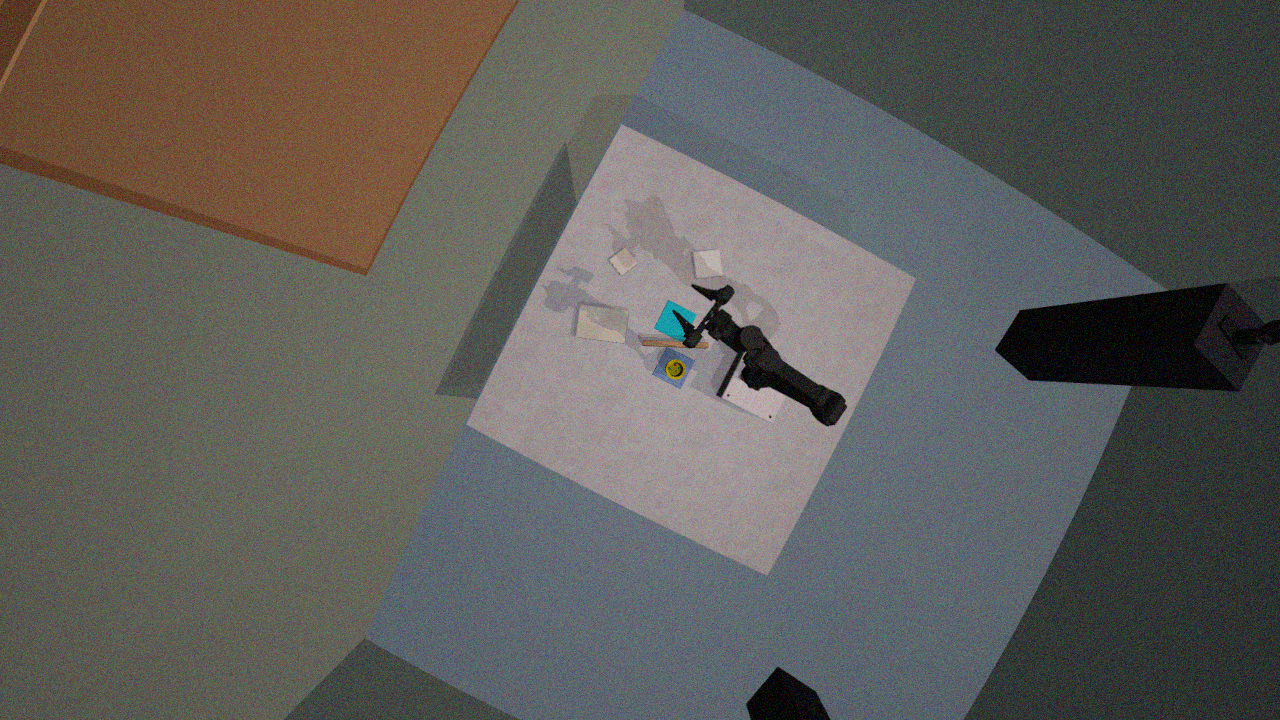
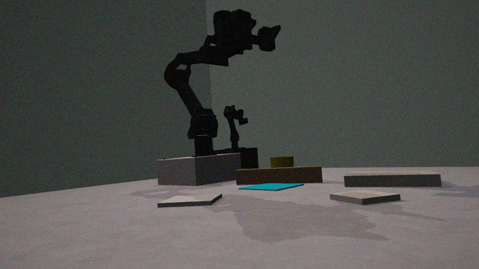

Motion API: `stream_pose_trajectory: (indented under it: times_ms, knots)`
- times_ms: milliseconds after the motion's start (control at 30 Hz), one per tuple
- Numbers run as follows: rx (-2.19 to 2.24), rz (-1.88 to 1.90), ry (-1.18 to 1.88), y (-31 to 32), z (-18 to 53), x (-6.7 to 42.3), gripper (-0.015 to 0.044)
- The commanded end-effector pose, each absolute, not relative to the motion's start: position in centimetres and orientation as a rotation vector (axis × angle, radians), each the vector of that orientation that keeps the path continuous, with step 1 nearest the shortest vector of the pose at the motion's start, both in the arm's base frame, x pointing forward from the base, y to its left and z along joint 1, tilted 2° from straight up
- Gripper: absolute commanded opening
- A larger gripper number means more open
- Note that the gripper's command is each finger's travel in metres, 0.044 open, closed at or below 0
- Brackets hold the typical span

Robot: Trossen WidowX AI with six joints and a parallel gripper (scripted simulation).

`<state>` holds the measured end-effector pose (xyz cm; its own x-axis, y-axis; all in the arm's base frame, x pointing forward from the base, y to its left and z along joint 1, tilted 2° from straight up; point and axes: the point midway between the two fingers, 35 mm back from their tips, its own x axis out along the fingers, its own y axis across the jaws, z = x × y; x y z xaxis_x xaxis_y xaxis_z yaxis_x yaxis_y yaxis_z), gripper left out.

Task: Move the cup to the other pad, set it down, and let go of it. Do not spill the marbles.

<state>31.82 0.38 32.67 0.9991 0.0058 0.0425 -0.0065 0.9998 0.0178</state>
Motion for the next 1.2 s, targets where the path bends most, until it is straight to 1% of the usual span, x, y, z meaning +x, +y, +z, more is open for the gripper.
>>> stream_pose_trajectory:
  times_ms: [0, 67, 133, 267, 467, 633, 700, 1167]
  knots:
    - [0.033, 0.012, -0.025, 0.6, 32.3, 32.0, 0.0374]
    - [0.150, 0.049, 0.116, 2.1, 29.2, 33.0, 0.0321]
    - [0.317, 0.071, 0.344, 4.7, 24.4, 33.7, 0.0269]
    - [0.516, 0.020, 0.684, 8.1, 17.7, 32.7, 0.0166]
    - [0.674, -0.245, 1.154, 11.9, 9.1, 27.5, 0.0166]
    - [0.683, -0.625, 1.415, 12.8, 4.8, 21.7, 0.0166]
    - [0.676, -0.687, 1.437, 12.7, 4.5, 20.5, 0.0166]
    - [0.676, -0.687, 1.437, 12.7, 3.9, 20.6, 0.0166]
